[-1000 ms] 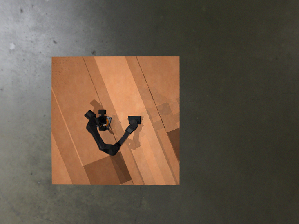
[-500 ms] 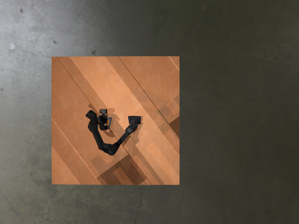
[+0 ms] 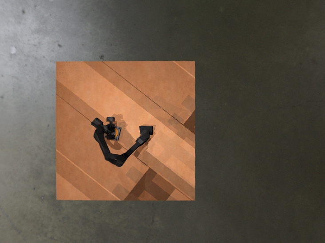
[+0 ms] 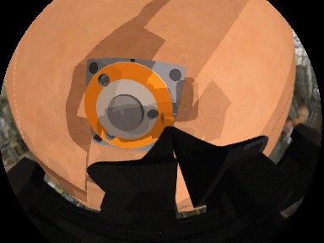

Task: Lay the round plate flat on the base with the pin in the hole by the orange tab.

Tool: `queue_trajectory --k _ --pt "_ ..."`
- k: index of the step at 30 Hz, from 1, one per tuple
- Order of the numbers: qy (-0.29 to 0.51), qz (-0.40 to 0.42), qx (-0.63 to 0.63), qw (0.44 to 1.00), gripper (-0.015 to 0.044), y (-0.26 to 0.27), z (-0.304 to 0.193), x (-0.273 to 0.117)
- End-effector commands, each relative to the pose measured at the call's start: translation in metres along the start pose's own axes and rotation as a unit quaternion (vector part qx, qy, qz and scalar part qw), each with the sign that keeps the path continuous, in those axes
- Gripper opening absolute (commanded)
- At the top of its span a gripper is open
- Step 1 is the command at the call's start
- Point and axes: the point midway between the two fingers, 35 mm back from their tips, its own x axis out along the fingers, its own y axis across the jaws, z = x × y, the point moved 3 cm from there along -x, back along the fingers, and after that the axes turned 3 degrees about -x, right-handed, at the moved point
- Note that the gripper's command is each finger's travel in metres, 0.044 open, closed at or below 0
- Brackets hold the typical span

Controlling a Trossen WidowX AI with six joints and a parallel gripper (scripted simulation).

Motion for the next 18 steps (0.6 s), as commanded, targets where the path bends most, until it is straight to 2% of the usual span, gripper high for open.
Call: queue_trajectory --k 1,18 --pt "0.001 0.003 0.003 1.0 0.0 -0.002 0.005 0.002" --pt "0.001 0.003 0.003 1.0 0.0 -0.006 0.025 0.001"
